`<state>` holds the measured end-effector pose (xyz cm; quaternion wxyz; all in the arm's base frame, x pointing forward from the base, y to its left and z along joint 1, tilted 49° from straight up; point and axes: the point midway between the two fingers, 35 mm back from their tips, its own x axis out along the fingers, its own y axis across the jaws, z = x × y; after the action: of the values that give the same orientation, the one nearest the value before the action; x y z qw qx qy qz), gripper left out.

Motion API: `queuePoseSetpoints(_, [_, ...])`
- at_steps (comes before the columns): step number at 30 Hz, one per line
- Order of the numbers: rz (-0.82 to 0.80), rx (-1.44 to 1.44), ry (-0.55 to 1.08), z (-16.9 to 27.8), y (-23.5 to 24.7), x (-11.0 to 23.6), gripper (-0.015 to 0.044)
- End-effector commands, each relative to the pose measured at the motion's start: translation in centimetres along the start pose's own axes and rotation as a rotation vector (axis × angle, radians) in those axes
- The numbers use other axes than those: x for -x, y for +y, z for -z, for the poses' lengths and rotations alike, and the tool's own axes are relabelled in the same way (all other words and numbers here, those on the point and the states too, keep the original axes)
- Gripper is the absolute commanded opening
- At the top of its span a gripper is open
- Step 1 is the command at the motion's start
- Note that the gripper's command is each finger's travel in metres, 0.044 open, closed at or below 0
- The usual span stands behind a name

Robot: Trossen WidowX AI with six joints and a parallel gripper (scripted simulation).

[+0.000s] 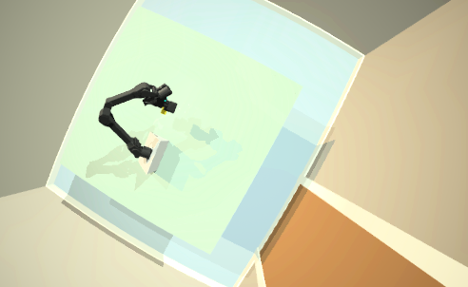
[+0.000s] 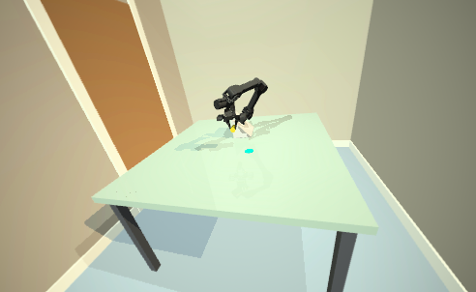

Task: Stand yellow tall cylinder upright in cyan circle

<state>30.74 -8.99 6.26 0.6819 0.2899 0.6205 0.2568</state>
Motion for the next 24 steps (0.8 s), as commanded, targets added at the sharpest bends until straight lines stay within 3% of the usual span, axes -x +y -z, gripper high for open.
queuePoseSetpoints(1, [-0.003,-0.048,-0.006,-0.6,0.8,0.2,0.0105])
queuePoseSetpoints(24, [-0.03,-0.373,0.003,-2.8,6.4,0.0,0.0105])
